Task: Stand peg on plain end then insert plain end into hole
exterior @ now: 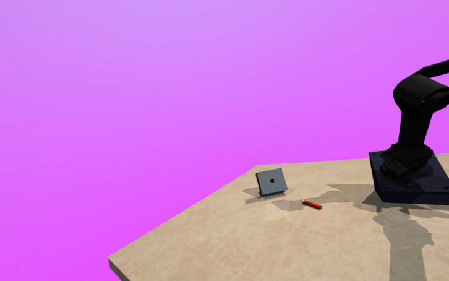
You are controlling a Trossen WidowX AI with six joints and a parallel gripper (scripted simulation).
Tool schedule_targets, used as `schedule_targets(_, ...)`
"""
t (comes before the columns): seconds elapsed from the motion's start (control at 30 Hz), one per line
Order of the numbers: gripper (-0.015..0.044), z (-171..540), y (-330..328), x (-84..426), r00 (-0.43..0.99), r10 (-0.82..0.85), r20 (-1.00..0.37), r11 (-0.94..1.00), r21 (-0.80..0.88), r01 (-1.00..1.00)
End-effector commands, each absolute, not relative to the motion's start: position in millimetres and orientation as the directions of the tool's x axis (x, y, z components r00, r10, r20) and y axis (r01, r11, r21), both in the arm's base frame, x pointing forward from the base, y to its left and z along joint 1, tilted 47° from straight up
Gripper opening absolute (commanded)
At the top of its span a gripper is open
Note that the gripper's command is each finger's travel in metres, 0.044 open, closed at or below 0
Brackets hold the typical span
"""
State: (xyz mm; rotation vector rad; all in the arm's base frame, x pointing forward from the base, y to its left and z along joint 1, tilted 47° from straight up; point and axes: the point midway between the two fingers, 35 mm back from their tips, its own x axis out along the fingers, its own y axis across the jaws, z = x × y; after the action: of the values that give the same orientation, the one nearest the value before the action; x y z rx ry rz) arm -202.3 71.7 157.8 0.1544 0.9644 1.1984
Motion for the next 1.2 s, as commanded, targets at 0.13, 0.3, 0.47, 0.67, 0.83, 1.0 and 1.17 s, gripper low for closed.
schedule_targets(0.13, 0.044, 153, 58, -208, -0.024, 0.825, -0.564, 0.351, 0.546, -0.761)
schedule_targets(0.3, 0.044, 145, 34, -212, -0.076, 0.793, -0.604, 0.28, 0.472, -0.836)
schedule_targets(0.47, 0.044, 138, 10, -212, -0.115, 0.755, -0.646, 0.195, 0.389, -0.9)
schedule_targets(0.67, 0.044, 129, -18, -210, -0.154, 0.704, -0.693, 0.074, 0.289, -0.955)
schedule_targets(0.83, 0.044, 122, -39, -205, -0.179, 0.662, -0.728, -0.037, 0.208, -0.977)
schedule_targets(1.0, 0.044, 115, -61, -198, -0.199, 0.617, -0.761, -0.155, 0.131, -0.979)
schedule_targets(1.17, 0.044, 109, -84, -188, -0.215, 0.565, -0.797, -0.28, 0.06, -0.958)
